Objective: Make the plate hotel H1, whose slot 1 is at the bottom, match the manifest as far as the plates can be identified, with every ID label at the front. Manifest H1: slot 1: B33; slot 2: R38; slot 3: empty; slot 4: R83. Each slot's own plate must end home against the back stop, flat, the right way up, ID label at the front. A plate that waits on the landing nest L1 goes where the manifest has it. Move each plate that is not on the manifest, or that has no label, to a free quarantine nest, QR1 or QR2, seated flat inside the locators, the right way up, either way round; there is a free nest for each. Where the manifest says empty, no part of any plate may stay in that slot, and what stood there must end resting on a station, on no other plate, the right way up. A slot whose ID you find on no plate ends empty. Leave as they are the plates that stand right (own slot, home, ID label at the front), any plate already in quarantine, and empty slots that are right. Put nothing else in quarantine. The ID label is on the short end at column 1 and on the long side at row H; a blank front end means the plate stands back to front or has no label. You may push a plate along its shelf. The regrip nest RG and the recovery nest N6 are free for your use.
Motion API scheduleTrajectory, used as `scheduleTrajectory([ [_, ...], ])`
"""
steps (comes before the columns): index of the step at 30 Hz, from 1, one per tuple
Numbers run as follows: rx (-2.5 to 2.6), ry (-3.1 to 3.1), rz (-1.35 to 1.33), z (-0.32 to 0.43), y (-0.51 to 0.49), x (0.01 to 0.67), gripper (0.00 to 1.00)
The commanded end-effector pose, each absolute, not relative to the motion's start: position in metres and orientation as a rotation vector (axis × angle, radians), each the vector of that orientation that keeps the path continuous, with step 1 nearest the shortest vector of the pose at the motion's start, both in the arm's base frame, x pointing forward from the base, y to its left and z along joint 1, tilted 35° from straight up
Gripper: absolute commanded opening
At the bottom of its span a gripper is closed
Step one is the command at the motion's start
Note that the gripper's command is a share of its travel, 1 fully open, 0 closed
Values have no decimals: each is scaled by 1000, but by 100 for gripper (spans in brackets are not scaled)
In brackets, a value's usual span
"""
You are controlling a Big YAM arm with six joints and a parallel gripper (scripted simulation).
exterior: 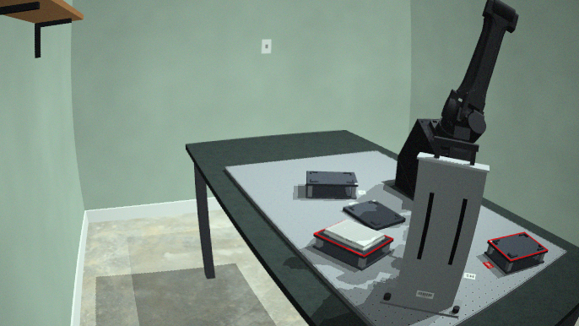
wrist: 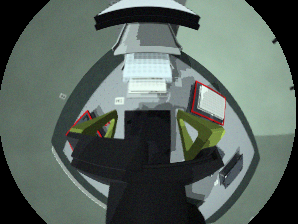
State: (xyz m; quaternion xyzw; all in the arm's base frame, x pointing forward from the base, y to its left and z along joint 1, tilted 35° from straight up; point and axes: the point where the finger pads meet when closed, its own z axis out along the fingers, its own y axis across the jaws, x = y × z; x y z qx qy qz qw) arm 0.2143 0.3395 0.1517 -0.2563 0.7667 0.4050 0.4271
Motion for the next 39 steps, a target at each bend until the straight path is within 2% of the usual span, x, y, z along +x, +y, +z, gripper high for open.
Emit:
scheduleTrajectory([
  [1,-627,1875,1025,167,344,221,100],
  [26,-623,1863,1046,161,337,203,100],
  [39,-629,1889,1034,129,341,196,100],
])
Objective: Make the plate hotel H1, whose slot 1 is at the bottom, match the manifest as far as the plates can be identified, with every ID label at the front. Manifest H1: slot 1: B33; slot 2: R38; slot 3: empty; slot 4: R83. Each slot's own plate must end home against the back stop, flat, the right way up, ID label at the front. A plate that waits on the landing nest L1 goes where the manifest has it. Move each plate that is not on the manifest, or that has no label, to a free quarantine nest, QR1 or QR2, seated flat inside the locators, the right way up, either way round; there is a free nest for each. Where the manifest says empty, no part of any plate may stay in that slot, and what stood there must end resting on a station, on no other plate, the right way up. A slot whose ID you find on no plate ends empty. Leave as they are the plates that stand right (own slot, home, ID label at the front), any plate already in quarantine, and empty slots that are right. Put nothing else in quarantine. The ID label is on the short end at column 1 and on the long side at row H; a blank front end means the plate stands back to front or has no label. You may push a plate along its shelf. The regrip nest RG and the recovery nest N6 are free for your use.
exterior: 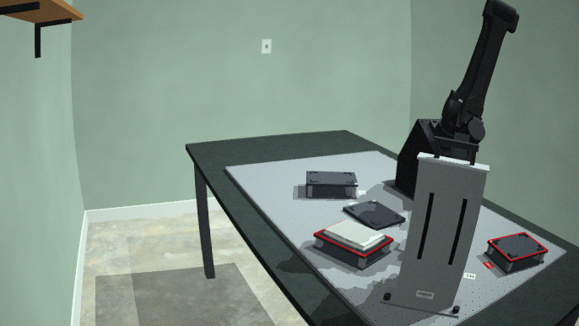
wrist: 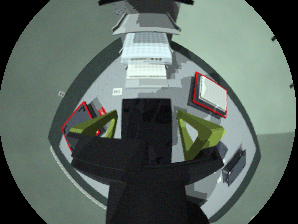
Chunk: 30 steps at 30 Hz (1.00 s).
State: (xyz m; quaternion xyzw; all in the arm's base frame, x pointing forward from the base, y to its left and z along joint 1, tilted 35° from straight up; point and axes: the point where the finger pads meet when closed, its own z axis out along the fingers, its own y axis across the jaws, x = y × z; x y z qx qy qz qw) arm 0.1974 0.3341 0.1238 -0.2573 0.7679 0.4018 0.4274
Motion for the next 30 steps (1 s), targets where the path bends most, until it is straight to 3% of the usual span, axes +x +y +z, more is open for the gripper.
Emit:
scheduleTrajectory([
  [1,-629,1891,1033,127,342,196,100],
  [30,-628,1900,1003,111,364,215,100],
])
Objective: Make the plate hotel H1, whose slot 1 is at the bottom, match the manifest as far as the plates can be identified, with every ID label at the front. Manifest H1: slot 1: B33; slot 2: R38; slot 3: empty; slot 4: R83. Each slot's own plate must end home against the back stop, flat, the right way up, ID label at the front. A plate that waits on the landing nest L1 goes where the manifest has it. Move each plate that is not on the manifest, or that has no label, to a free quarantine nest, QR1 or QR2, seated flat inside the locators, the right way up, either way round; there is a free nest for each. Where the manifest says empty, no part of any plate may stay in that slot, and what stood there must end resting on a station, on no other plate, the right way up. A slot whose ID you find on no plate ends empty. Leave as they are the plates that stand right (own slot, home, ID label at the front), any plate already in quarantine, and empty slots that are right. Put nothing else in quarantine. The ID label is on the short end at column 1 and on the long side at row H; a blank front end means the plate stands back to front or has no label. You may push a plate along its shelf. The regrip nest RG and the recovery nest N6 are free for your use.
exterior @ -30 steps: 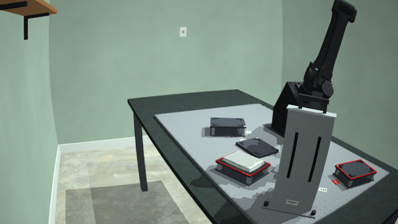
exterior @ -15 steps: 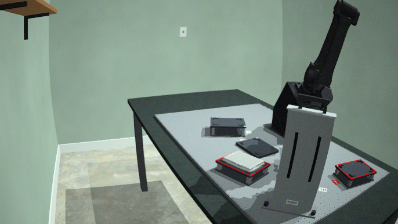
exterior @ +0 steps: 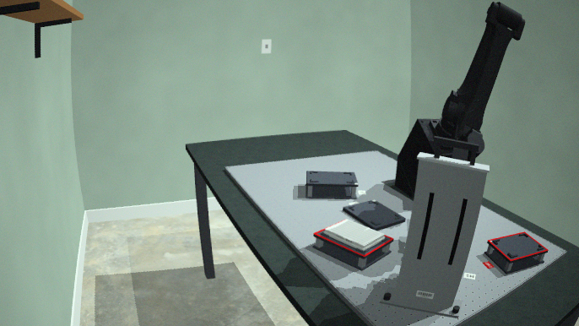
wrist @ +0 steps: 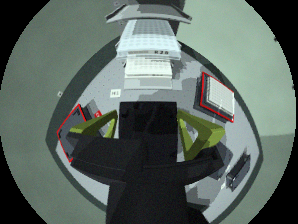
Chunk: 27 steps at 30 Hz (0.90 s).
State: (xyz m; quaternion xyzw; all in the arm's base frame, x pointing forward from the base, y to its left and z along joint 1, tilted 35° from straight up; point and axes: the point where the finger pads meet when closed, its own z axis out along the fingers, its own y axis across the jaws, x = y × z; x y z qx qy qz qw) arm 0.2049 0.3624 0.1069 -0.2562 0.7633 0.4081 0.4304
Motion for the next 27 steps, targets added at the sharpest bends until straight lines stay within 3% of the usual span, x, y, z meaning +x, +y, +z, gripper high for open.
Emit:
scheduleTrajectory([
  [1,-628,1896,1004,113,365,216,100],
  [27,-628,1884,1022,118,373,217,100],
])
